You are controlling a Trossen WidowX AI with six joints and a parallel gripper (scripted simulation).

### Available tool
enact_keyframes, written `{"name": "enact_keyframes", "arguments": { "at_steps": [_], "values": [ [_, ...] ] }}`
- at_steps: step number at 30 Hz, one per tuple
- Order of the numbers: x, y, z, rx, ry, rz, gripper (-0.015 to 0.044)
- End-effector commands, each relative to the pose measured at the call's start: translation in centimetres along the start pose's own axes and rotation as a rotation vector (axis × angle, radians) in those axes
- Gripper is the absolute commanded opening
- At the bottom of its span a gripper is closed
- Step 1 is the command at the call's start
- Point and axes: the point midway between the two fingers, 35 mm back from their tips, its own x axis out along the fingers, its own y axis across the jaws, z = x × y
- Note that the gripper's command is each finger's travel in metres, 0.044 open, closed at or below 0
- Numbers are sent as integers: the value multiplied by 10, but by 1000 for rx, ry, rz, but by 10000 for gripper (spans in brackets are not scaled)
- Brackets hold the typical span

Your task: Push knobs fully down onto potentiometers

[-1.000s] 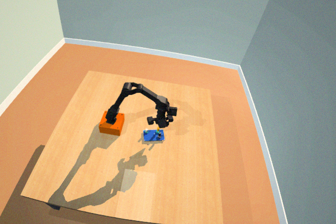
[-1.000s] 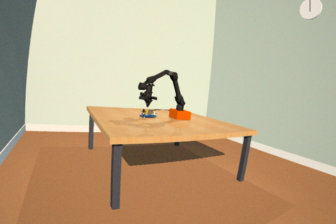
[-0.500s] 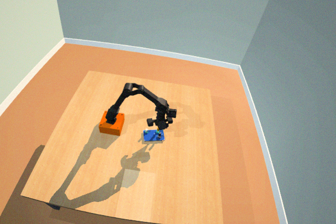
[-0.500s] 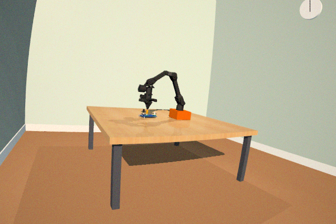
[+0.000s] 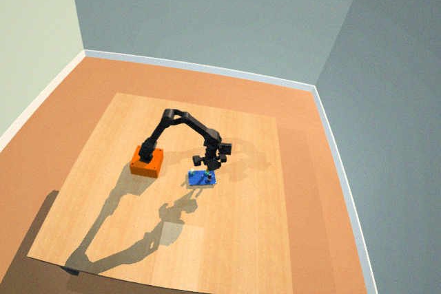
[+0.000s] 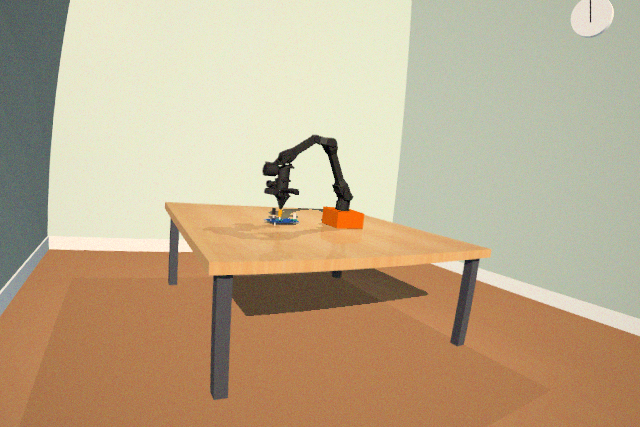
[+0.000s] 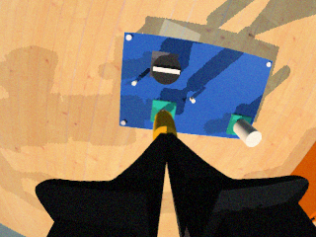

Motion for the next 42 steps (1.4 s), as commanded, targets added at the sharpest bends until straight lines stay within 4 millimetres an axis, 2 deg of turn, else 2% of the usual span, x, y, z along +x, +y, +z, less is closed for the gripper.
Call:
{"name": "enact_keyframes", "arguments": {
  "at_steps": [1, 42],
  "values": [
    [1, 0, -1, -3, 5, 2, 0],
    [7, 0, -1, -3, 5, 2, 0]
  ]
}}
